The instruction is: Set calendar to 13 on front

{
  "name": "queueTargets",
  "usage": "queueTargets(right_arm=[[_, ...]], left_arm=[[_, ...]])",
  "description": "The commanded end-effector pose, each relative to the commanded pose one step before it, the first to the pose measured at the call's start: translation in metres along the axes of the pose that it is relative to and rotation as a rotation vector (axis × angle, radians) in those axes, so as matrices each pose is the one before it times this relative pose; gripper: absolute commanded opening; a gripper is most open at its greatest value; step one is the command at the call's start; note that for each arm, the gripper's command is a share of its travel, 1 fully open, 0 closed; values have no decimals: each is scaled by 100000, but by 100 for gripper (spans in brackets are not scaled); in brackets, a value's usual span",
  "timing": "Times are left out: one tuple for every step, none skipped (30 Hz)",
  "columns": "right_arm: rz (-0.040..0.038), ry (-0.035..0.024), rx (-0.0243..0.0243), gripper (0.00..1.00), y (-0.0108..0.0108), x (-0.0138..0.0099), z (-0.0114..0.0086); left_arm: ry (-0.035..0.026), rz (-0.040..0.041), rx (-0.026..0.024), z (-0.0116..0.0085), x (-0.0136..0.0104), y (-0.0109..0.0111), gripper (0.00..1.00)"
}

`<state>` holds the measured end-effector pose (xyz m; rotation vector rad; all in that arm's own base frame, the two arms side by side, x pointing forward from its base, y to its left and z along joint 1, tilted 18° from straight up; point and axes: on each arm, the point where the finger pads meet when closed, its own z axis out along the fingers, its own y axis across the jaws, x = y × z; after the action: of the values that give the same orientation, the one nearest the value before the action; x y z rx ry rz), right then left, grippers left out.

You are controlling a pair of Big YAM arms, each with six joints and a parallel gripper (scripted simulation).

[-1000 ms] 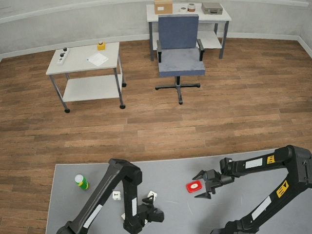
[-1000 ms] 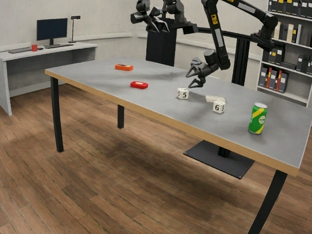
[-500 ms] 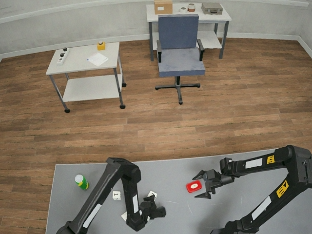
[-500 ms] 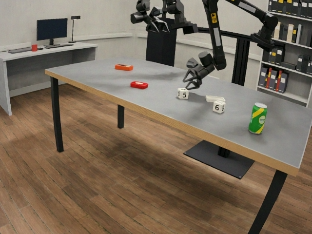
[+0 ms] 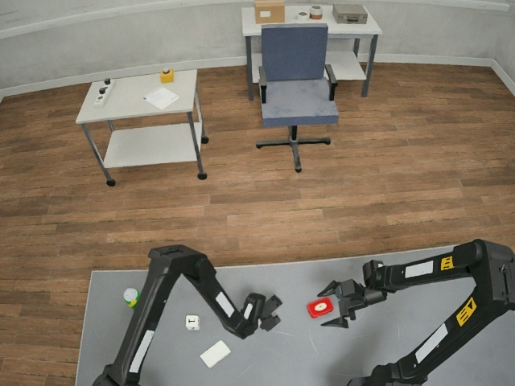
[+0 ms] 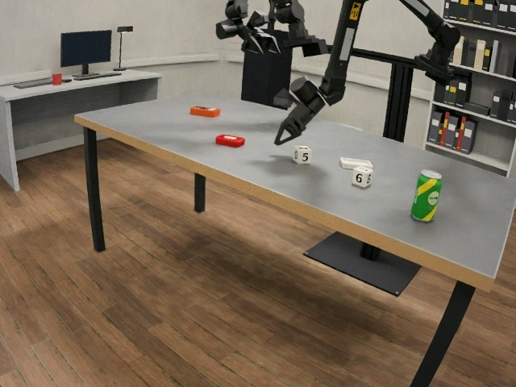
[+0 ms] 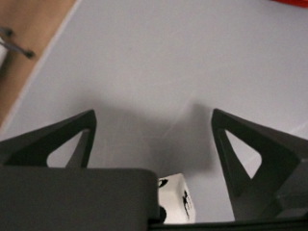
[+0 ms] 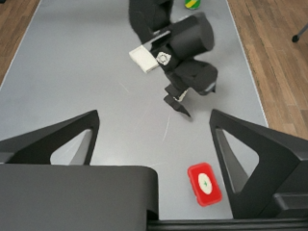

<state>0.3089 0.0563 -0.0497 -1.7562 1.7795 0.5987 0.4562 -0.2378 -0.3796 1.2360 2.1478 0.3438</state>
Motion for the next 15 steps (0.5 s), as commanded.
queueTargets(right_arm=[[-1649, 116, 1453, 100, -886, -15, -338], [0, 0, 0, 100, 0, 0, 0], [0, 0, 0, 100, 0, 0, 0], [0, 0, 0, 100, 0, 0, 0], [0, 0, 0, 100, 0, 0, 0], [0, 0, 0, 100, 0, 0, 0], [0, 0, 0, 100, 0, 0, 0], [0, 0, 0, 100, 0, 0, 0], [0, 0, 0, 100, 0, 0, 0], [0, 0, 0, 100, 0, 0, 0], [0, 0, 0, 100, 0, 0, 0], [0, 0, 0, 100, 0, 0, 0], [0, 0, 0, 100, 0, 0, 0], [0, 0, 0, 100, 0, 0, 0], [0, 0, 0, 100, 0, 0, 0]], left_arm=[[8984, -22707, 4038, 952, -336, 1543, 100], [0, 0, 0, 0, 0, 0, 100], [0, 0, 0, 0, 0, 0, 100], [2044, -4170, 717, 149, 2, 109, 100], [2203, -3625, 712, 149, -52, 142, 100], [2276, -3518, 657, 128, -73, 155, 100], [3217, -4564, 808, 138, -136, 234, 100], [3138, -4586, 636, 79, -136, 231, 100], [2650, -3735, 433, 28, -120, 199, 100], [2386, -3513, 300, -6, -101, 178, 100], [2413, -3408, 234, -8, 12, 168, 100], [2497, -3616, 170, -23, 53, 170, 100], [2556, -3444, 111, -38, 70, 177, 100], [2580, -3657, 21, -55, 88, 182, 100], [2608, -3467, -49, -74, 89, 205, 100]])
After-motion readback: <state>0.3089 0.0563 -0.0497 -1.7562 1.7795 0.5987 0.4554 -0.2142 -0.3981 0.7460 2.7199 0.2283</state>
